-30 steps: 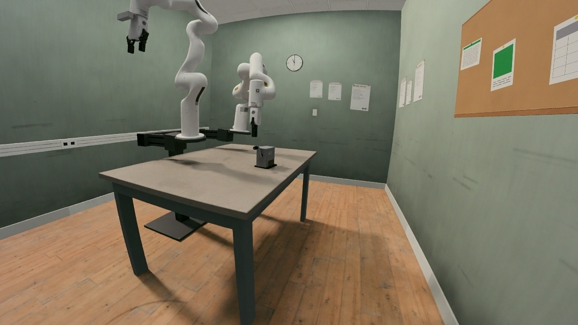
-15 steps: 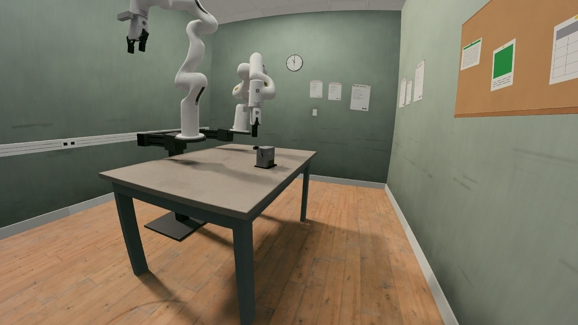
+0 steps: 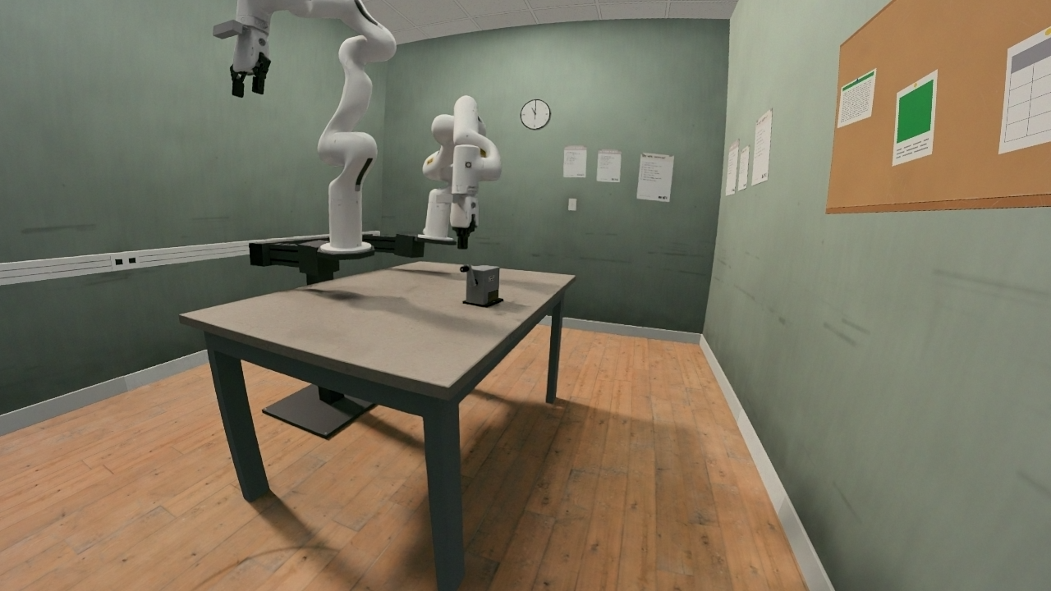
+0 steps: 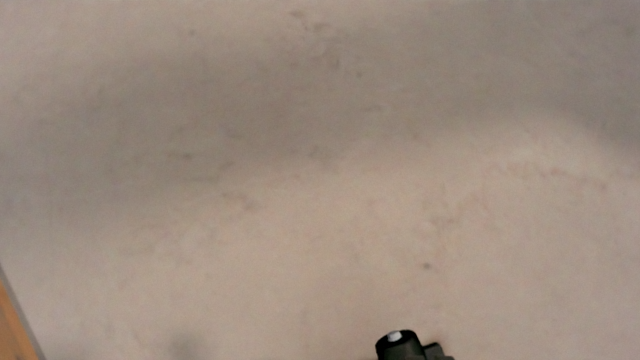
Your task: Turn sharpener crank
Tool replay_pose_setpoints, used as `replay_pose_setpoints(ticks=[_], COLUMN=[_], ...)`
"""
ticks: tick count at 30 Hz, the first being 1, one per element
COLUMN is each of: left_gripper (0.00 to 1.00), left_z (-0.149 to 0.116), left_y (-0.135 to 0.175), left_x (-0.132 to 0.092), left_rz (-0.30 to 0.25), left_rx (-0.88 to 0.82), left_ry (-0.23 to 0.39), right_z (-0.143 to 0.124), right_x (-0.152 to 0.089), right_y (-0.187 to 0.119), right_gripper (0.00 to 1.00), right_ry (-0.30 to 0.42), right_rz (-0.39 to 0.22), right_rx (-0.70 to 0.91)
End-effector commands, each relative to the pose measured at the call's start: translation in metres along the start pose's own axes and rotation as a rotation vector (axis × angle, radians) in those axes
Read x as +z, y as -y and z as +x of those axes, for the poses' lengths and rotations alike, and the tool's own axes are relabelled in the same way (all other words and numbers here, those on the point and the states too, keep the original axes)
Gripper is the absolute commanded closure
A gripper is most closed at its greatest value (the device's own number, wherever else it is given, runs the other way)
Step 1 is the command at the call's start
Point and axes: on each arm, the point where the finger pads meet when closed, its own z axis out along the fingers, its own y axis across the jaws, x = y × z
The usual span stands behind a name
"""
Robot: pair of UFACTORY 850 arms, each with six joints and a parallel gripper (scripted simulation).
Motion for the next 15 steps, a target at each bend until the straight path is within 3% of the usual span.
replay_pose_setpoints(ticks=[1,7,15], left_gripper=[1.00,1.00,1.00], left_z=[0.0004,0.0004,0.0004], left_y=[0.0009,0.0010,0.0010], left_x=[-0.0014,-0.0014,-0.0014], left_rz=[0.010,0.010,0.010], left_rx=[-0.167,-0.291,-0.318], left_ry=[0.009,0.008,0.008], right_z=[0.0003,0.0003,0.0003], right_x=[-0.0007,-0.0007,-0.0007], right_y=[0.0000,0.0000,0.0000], right_gripper=[0.00,0.00,0.00], right_ry=[-0.002,-0.002,-0.002], right_rz=[0.000,0.000,0.000], right_rx=[0.000,0.000,0.000])
